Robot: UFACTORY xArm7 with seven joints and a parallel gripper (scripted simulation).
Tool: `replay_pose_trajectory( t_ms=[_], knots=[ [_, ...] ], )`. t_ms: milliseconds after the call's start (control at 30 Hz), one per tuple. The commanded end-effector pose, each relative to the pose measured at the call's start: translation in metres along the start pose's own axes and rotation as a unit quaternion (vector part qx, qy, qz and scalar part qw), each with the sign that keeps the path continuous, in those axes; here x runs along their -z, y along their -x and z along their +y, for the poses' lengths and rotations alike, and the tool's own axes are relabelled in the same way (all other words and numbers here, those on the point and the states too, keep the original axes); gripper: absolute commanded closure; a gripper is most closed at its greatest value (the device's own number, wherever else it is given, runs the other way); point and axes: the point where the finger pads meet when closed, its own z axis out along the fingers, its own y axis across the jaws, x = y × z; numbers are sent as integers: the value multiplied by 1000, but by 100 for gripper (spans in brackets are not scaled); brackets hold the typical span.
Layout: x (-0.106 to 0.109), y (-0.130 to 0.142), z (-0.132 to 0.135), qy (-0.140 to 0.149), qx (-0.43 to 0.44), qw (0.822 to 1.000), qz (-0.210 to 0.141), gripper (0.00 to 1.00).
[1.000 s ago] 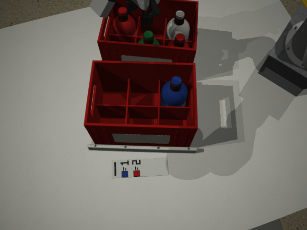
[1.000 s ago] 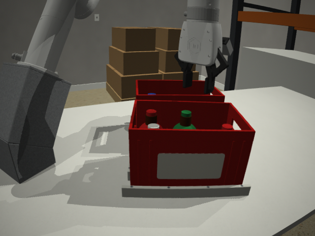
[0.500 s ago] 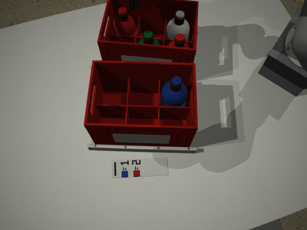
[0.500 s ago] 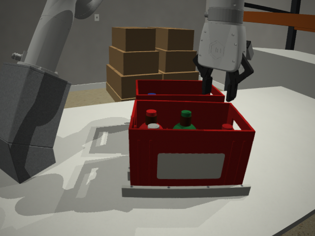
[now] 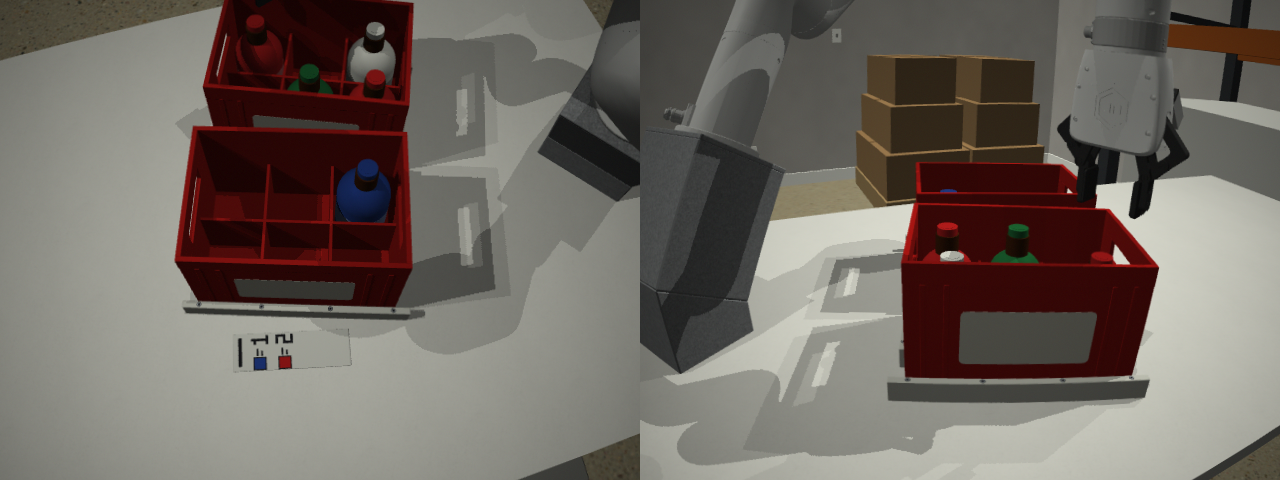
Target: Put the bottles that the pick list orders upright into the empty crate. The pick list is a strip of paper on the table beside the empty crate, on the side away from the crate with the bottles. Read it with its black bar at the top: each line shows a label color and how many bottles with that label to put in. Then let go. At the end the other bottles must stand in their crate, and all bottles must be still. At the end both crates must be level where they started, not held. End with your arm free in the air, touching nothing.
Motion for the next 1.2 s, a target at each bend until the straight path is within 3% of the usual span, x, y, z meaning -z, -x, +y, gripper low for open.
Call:
replay_pose_trajectory(
  t_ms=[0, 1167],
  knots=[
    [2, 0, 2, 2, 0, 1000, 0, 35],
    [-38, 0, 2, 2, 0, 1000, 0, 35]
  ],
)
